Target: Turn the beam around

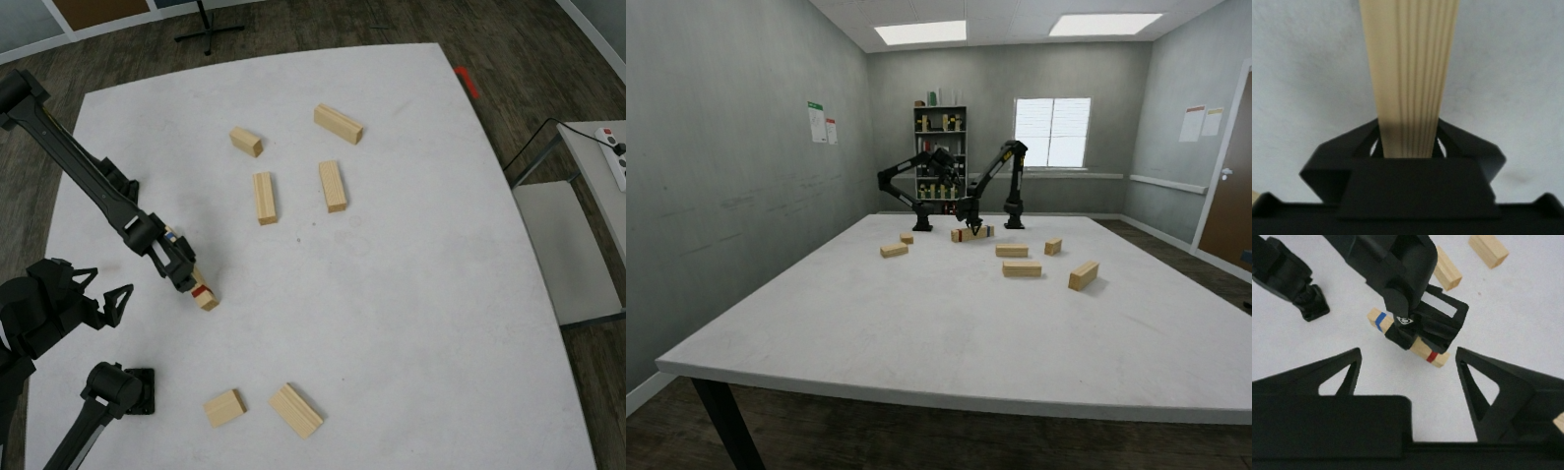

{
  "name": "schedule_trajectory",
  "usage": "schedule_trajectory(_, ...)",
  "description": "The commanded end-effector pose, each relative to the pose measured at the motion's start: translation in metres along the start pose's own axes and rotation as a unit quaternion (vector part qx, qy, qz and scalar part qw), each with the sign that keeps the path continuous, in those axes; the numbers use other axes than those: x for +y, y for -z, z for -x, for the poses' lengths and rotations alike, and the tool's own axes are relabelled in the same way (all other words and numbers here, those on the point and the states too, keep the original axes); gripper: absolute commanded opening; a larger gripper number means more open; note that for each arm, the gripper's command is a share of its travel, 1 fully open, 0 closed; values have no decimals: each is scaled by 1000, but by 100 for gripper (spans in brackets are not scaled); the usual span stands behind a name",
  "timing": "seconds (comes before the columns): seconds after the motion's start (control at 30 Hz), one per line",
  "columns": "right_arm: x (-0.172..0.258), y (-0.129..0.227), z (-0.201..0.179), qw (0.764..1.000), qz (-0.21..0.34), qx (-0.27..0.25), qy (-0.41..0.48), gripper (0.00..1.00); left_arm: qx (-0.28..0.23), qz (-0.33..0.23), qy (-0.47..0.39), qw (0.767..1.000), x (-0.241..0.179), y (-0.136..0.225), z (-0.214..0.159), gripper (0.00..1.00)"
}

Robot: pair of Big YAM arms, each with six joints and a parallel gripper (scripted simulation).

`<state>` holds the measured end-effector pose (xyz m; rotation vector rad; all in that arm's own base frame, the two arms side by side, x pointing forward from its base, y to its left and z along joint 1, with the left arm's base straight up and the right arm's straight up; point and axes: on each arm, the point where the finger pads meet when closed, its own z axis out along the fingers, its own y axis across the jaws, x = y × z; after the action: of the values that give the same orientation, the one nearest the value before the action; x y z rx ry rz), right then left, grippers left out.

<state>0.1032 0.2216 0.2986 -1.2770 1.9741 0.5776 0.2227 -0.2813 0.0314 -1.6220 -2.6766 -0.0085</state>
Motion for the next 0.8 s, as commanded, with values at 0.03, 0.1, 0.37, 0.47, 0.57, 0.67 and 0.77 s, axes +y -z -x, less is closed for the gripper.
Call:
schedule_trajectory(0.03,2,8,18,1000,2,-23,-3,100,-28,5,0,1000,3,41,16,33)
schedule_trajectory(0.1,2,8,18,1000,2,-23,-3,100,-28,5,0,1000,3,56,15,33)
schedule_trajectory(0.37,2,8,18,1000,2,-23,-3,100,-25,4,27,999,18,72,15,33)
schedule_trajectory(0.47,2,8,18,1000,2,-23,-3,100,-21,4,36,999,23,71,14,33)
schedule_trajectory(0.57,2,8,18,1000,2,-23,-3,100,-13,2,80,997,53,75,14,33)
schedule_trajectory(0.67,3,11,25,1000,4,-29,-4,100,-14,2,132,991,89,86,14,33)
schedule_trajectory(0.77,-5,3,43,999,-9,-49,-16,100,-14,2,179,984,121,96,13,33)
